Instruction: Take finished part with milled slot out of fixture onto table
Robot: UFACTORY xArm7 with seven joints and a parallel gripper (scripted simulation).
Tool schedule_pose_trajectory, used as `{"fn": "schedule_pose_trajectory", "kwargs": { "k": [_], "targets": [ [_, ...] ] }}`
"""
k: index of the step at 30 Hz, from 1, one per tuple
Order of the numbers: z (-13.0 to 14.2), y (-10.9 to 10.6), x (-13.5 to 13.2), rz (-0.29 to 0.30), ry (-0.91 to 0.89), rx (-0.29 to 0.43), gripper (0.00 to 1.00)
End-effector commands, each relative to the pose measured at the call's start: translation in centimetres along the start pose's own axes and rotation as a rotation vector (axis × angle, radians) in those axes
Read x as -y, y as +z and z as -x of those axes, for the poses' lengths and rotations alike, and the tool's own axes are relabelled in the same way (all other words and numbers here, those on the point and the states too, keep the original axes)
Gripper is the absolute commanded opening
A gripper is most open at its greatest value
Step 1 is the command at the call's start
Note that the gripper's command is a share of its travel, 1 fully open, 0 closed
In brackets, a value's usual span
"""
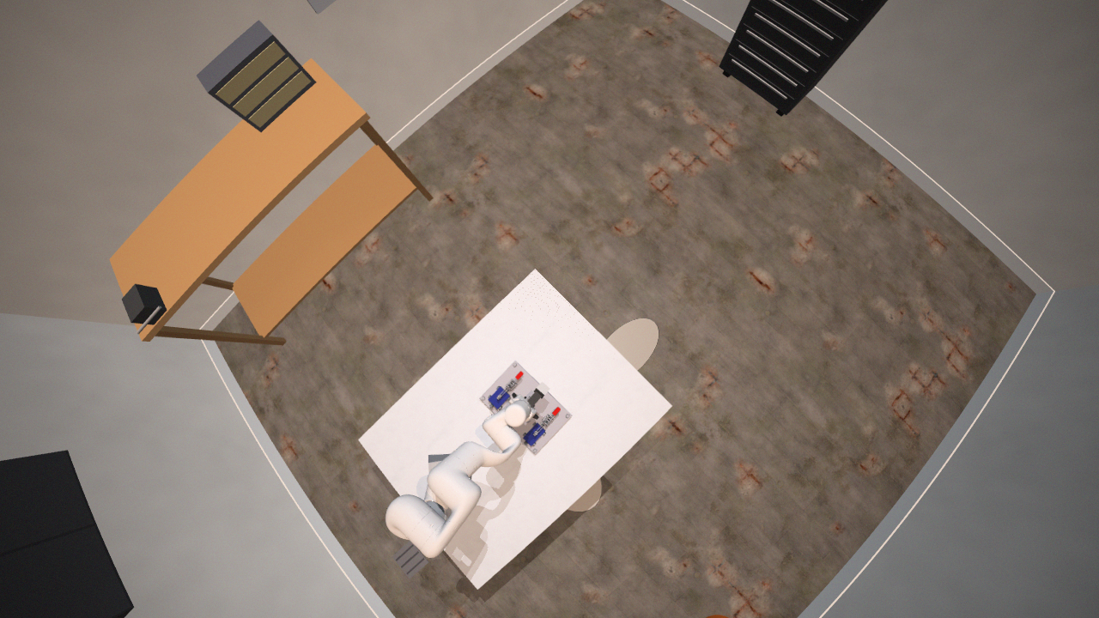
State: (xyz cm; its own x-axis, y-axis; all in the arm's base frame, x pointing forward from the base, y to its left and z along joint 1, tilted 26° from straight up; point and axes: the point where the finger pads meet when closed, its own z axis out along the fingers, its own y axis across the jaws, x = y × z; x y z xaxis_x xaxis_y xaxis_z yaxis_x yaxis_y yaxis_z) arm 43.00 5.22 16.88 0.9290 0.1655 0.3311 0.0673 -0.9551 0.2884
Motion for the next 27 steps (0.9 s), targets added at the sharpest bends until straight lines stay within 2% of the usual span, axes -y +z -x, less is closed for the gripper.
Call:
{"fn": "schedule_pose_trajectory", "kwargs": {
  "k": [1, 8, 16, 27],
  "targets": [
    [-0.1, -1.4, 0.0, 0.0, -0.001, -0.004, 0.47],
    [-0.1, -3.5, 0.0, 0.0, -0.001, -0.004, 0.47],
    [-0.1, -4.3, 0.0, 0.0, -0.001, -0.004, 0.47],
    [-0.1, -4.3, 0.0, 0.0, -0.001, -0.004, 0.47]
  ]
}}
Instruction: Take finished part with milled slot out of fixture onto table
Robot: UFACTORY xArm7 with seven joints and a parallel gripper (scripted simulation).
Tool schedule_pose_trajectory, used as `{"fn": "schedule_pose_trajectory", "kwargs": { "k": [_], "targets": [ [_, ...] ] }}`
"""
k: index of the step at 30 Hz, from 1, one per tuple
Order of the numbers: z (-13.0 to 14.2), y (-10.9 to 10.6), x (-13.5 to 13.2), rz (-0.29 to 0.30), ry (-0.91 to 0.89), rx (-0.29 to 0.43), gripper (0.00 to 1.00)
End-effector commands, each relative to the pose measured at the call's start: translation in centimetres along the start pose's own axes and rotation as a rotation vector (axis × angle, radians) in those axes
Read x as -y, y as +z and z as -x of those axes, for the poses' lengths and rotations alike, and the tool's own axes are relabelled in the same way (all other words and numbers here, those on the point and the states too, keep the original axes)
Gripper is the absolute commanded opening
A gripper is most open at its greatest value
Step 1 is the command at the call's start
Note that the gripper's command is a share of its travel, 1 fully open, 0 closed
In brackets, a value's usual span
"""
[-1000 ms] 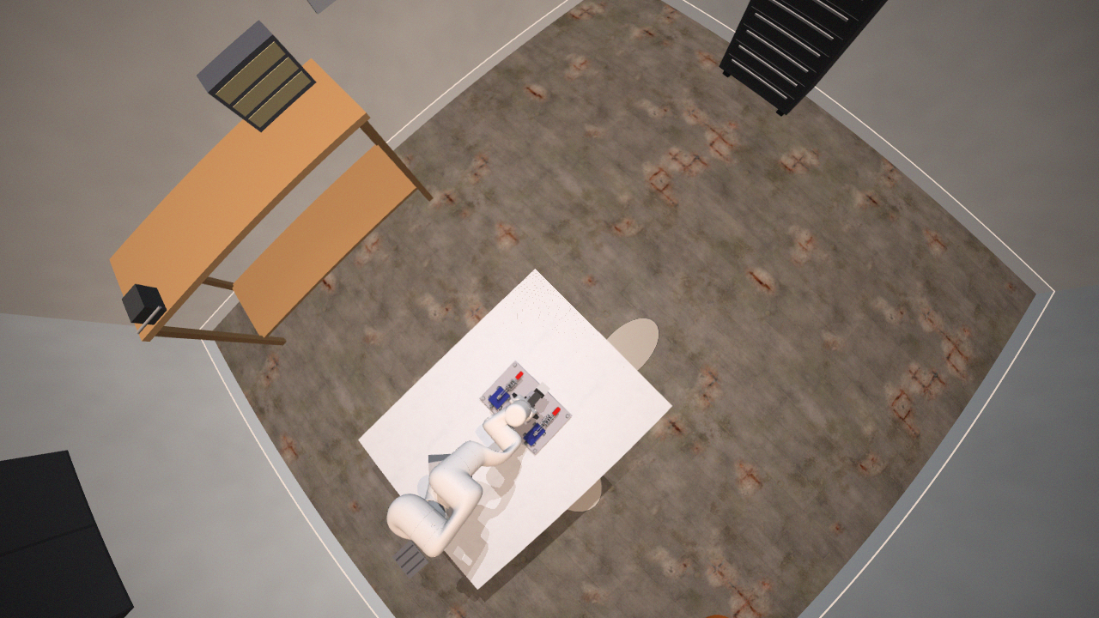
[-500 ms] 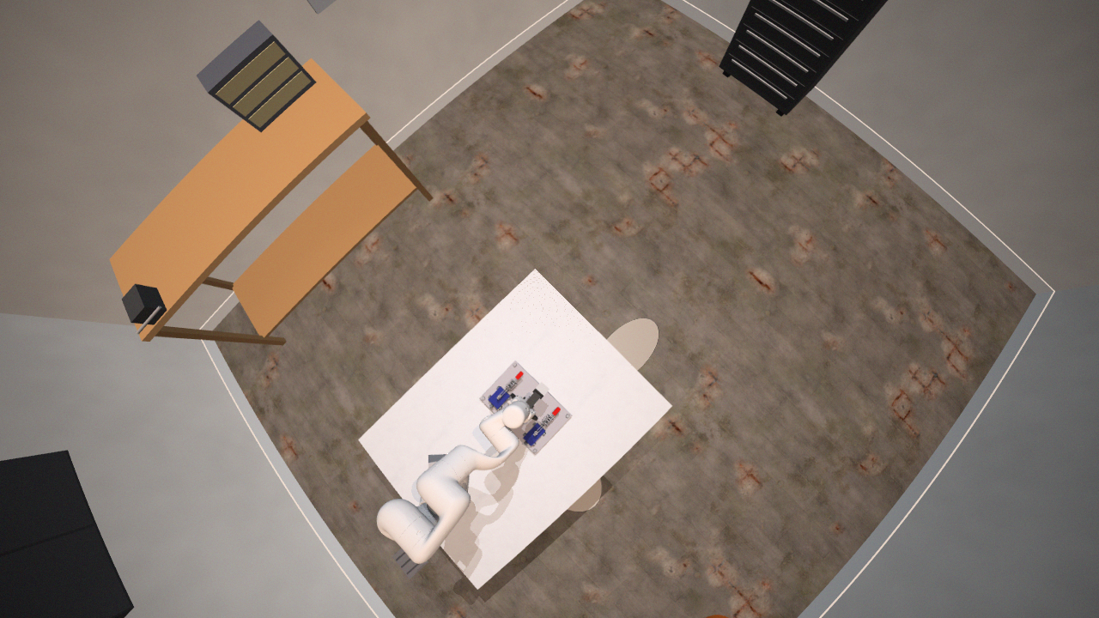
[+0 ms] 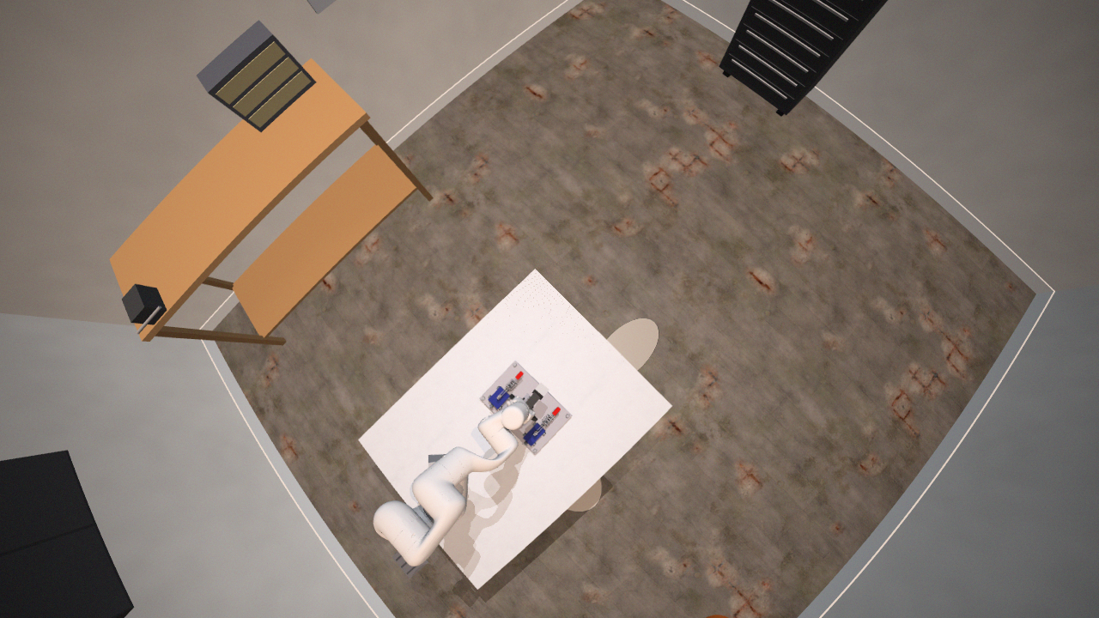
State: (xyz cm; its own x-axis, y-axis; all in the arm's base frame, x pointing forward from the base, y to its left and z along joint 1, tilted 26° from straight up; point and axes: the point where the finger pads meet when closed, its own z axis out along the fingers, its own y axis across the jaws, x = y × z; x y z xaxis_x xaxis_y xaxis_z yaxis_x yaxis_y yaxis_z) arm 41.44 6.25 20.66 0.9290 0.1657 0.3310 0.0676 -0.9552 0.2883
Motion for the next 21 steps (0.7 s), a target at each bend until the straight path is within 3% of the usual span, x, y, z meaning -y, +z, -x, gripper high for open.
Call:
{"fn": "schedule_pose_trajectory", "kwargs": {
  "k": [1, 3, 4, 21],
  "targets": [
    [-0.14, -0.13, 0.02, 0.0, 0.0, -0.004, 0.47],
    [-0.14, -0.13, 0.02, 0.0, 0.0, -0.004, 0.47],
    [-0.14, -0.13, 0.02, 0.0, 0.0, -0.004, 1.0],
    [-0.14, 0.86, 0.02, 0.0, 0.0, -0.004, 1.0]
  ]
}}
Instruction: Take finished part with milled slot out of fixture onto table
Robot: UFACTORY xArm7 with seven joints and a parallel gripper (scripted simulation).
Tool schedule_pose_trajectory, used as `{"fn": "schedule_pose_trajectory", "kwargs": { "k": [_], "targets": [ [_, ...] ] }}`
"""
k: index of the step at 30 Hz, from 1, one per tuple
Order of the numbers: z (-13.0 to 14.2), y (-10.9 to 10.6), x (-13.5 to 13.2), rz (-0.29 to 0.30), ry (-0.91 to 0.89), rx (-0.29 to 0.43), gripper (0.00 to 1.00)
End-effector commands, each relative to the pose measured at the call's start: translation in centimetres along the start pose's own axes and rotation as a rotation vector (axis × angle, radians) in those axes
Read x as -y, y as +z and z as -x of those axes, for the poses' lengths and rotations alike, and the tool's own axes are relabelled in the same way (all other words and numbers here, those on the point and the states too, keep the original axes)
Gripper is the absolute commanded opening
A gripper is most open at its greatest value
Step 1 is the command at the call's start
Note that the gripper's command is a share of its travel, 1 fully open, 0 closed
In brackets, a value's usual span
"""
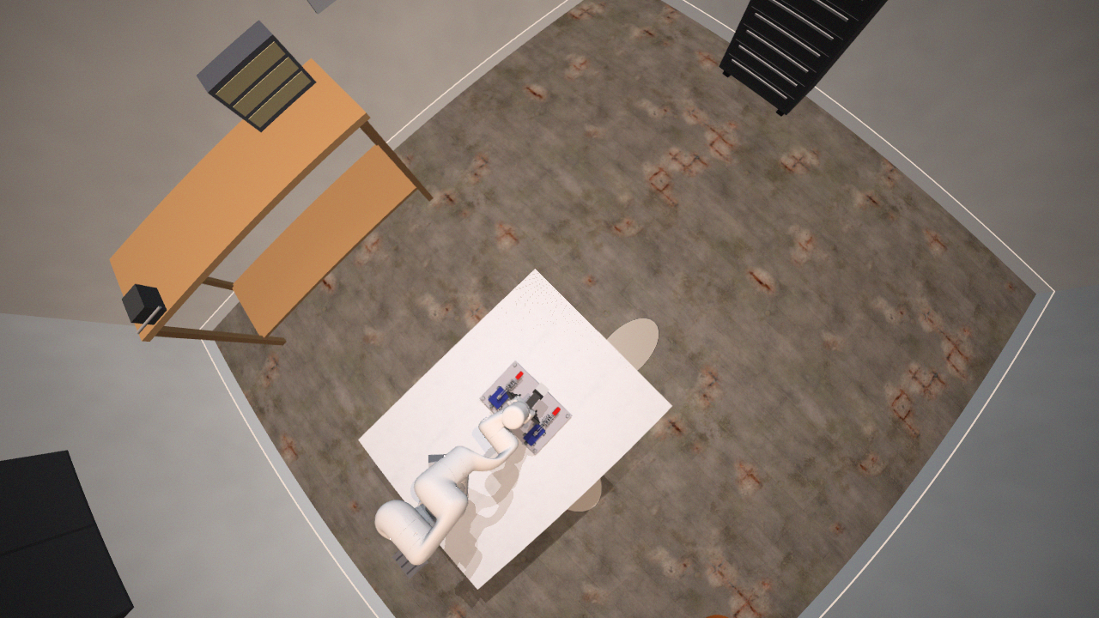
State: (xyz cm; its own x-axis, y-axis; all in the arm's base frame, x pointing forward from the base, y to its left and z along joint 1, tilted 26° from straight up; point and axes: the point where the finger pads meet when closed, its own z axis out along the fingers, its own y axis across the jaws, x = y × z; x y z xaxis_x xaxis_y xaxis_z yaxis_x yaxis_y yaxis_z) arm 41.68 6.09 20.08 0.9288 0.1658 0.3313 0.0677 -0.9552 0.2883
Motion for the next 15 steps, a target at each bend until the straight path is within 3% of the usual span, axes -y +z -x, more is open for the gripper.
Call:
{"fn": "schedule_pose_trajectory", "kwargs": {
  "k": [1, 15],
  "targets": [
    [-0.14, 0.29, 0.02, 0.0, 0.0, -0.003, 1.0],
    [-0.05, 0.48, 0.02, 0.0, 0.0, -0.003, 1.0]
  ]
}}
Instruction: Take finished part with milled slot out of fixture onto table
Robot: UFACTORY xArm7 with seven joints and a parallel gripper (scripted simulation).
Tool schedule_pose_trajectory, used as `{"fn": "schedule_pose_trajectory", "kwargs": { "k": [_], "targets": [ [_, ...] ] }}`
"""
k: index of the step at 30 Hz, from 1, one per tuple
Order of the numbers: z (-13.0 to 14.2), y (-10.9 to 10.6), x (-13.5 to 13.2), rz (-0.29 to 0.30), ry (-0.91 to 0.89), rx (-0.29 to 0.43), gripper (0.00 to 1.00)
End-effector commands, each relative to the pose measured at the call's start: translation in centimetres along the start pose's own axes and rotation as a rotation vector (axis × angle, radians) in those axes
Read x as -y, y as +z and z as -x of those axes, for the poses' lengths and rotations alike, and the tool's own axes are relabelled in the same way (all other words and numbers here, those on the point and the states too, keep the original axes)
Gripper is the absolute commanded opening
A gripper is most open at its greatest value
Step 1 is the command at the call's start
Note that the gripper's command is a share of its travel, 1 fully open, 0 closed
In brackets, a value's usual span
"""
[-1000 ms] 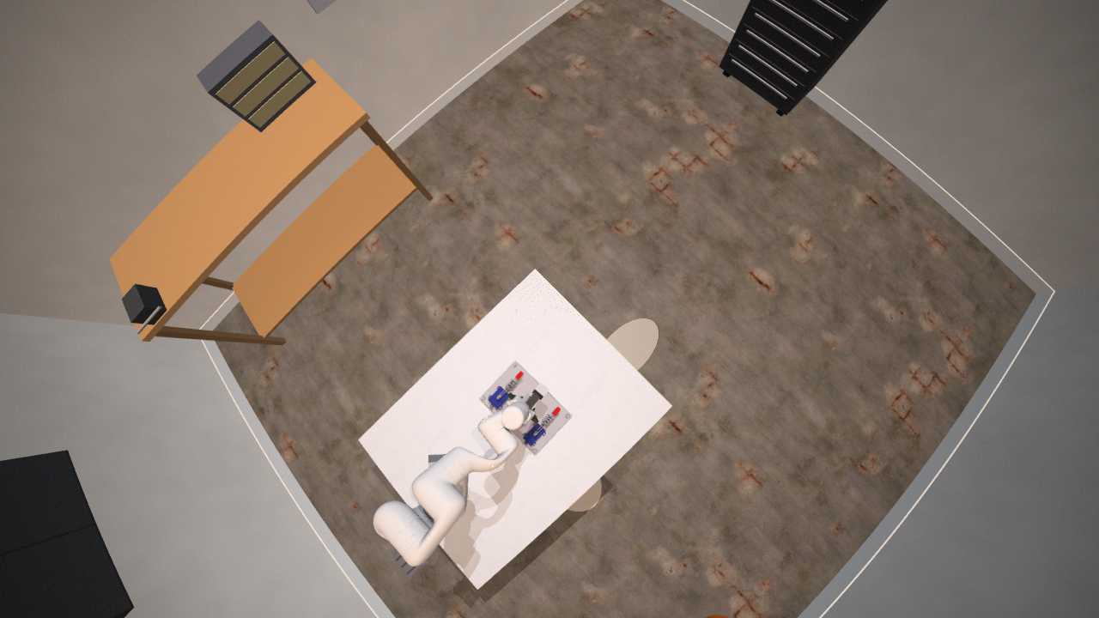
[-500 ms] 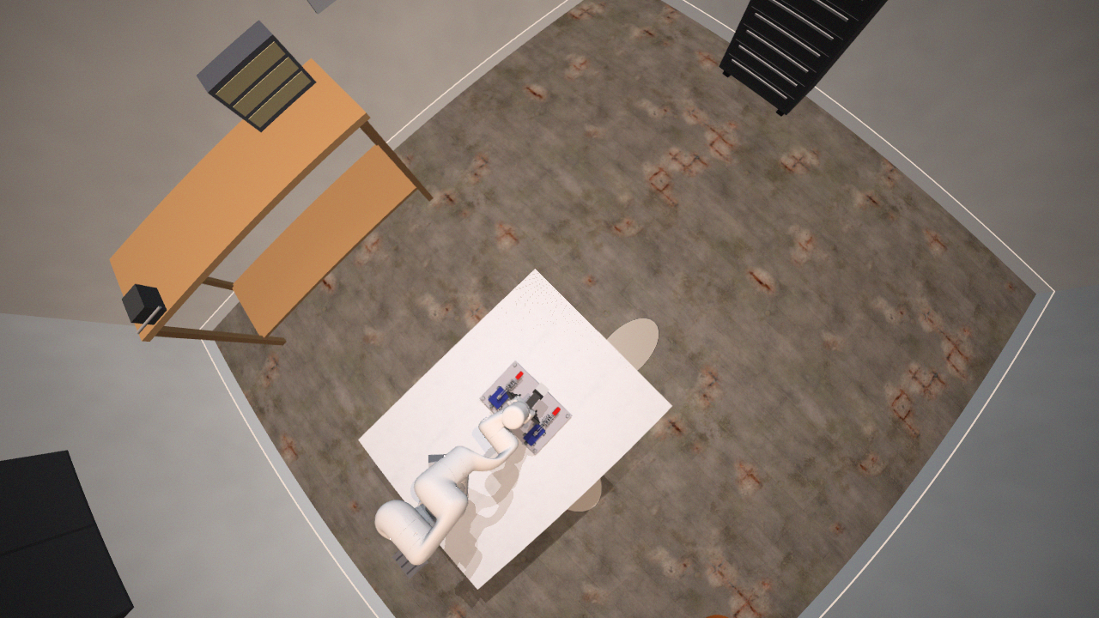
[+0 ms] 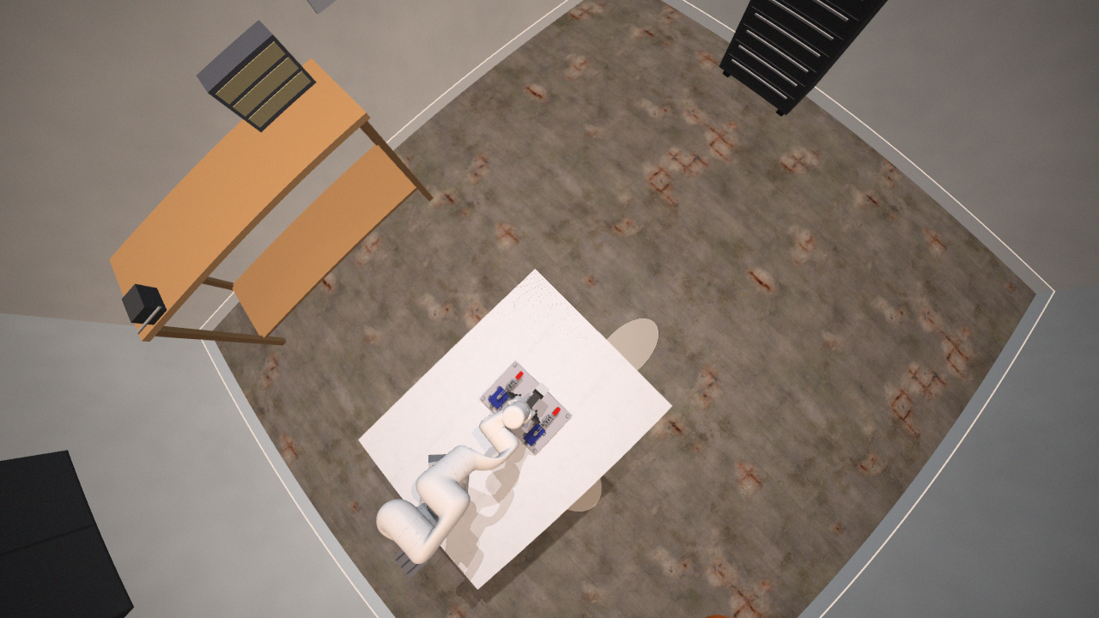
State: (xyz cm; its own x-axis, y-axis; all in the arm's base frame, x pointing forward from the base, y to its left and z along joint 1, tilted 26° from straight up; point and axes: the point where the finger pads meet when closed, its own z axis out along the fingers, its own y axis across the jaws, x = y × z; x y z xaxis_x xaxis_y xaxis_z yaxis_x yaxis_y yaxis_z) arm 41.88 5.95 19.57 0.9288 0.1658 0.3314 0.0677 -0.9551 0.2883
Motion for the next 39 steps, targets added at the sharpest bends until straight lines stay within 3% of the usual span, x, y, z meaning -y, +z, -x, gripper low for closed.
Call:
{"fn": "schedule_pose_trajectory", "kwargs": {
  "k": [1, 15, 30, 39],
  "targets": [
    [0.0, -0.1, 0.0, 0.0, 0.0, -0.003, 1.0],
    [2.3, -0.1, 0.0, 0.0, 0.0, -0.003, 1.0],
    [6.7, -0.1, 0.0, 0.0, 0.0, -0.003, 1.0],
    [7.6, -0.1, 0.0, 0.0, 0.0, -0.003, 1.0]
  ]
}}
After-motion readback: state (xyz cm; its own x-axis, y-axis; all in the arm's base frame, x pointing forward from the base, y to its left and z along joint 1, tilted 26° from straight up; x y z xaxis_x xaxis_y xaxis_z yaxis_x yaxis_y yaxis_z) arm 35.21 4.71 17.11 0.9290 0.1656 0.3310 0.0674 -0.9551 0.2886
